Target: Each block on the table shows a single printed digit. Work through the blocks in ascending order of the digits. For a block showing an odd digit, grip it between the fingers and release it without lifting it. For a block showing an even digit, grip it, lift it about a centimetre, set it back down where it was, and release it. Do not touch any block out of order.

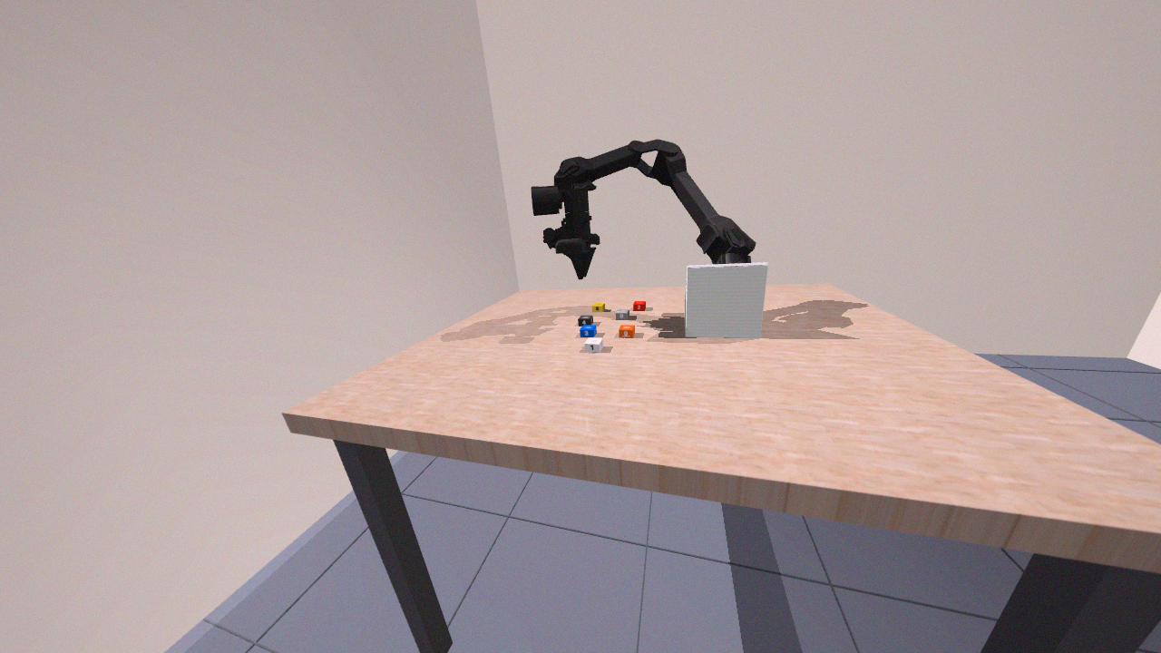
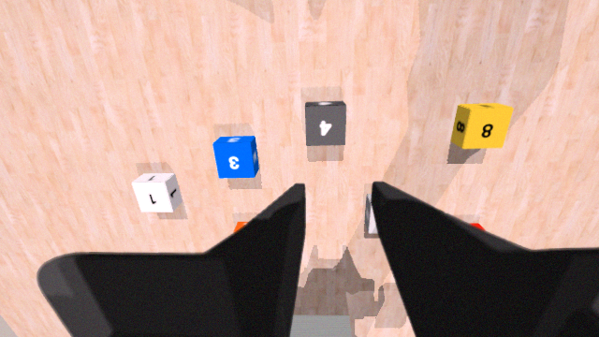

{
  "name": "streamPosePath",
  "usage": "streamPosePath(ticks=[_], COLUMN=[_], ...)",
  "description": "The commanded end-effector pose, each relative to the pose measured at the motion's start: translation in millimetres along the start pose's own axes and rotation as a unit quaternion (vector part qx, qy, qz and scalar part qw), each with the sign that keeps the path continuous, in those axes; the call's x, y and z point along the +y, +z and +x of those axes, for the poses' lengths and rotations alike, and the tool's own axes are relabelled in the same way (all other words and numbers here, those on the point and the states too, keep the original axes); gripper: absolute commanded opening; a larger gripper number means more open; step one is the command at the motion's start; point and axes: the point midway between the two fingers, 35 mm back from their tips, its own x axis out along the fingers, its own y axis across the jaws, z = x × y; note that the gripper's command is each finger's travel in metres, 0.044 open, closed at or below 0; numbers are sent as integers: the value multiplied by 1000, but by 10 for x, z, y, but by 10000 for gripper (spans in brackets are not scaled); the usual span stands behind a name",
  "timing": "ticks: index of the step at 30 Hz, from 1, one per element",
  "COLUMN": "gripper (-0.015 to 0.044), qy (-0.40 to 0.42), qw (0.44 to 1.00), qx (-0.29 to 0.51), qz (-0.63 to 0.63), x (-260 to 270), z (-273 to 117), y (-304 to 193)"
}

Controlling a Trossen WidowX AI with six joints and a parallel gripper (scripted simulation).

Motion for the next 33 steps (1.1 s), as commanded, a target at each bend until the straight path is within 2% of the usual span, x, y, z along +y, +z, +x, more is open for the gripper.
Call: streamPosePath(ticks=[1,5,10,13,19,21,25,29,30,33], gripper=[120,120,120,120,120,173,277,383,400,400], qy=[2,3,3,-1,-1,-1,-2,-3,-3,-3], qw=[1000,1000,1000,1000,1000,1000,1000,1000,1000,1000], qx=[1,1,1,1,2,1,1,1,1,1], qz=[4,4,3,3,4,4,4,4,4,4], x=[-8,-42,-897,-1238,-1257,-1254,-1262,-1267,-1267,-1267], z=[-25,-25,-25,-24,-24,82,679,781,781,792], y=[-2,0,-74,-166,-172,-160,-163,-176,-176,-176])
